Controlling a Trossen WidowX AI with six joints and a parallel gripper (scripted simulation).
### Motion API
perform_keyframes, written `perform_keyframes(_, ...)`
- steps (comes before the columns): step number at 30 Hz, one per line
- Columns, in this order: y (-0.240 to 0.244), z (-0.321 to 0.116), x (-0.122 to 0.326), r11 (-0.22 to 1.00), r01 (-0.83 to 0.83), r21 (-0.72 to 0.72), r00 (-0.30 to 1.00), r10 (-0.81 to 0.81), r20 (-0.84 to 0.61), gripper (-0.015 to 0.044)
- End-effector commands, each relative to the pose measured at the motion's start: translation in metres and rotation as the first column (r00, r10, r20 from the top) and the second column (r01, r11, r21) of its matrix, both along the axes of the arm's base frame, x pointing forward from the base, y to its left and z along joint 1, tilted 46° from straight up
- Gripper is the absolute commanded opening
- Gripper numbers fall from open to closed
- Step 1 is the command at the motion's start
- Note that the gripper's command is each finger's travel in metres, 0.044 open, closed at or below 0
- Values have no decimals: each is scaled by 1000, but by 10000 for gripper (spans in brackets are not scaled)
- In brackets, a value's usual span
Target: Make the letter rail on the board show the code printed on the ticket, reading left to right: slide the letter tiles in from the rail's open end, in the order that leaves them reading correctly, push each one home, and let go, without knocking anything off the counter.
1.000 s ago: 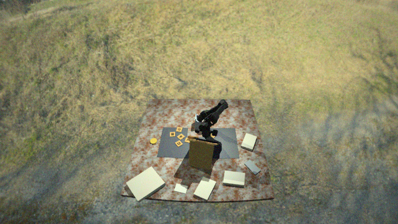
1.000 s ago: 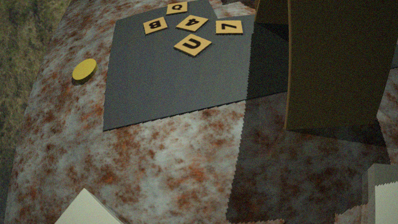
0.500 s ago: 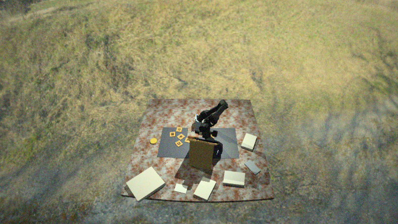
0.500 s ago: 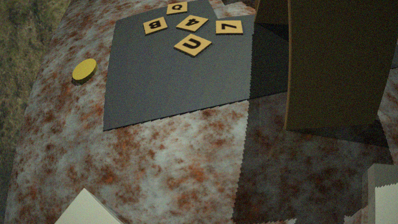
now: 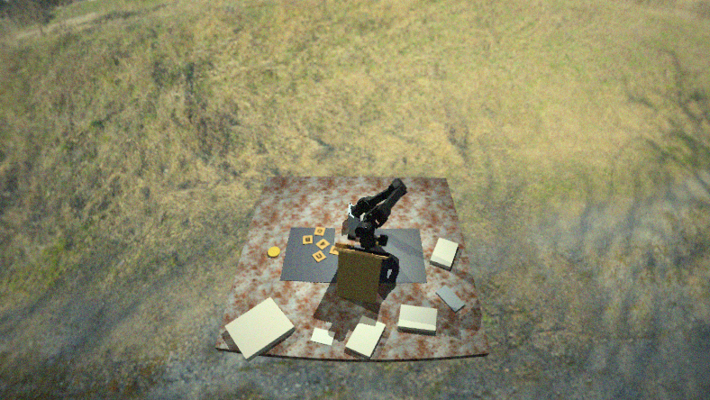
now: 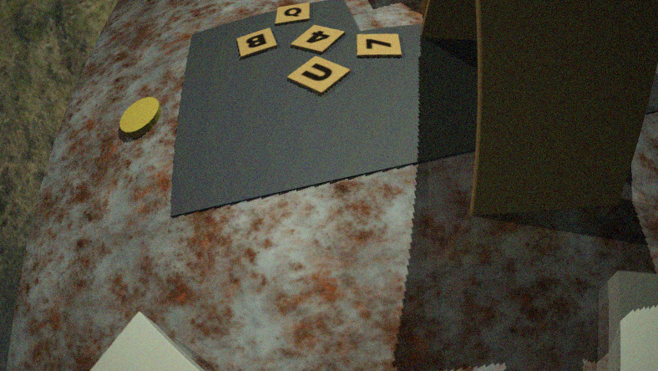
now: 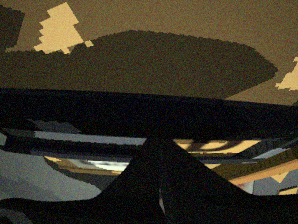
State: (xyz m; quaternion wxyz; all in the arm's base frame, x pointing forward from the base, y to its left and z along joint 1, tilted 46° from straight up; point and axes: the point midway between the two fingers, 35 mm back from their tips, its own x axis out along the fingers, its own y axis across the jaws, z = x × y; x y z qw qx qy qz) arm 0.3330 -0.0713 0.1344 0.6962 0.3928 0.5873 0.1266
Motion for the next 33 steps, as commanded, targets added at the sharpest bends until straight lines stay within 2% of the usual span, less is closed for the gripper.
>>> perform_keyframes(1, 0, 0, 1, 1000, 2, 3, 1000, -2, 0, 0)
perform_keyframes(33, -7, -8, -4, 1000, 2, 2, 1000, -2, 0, 0)
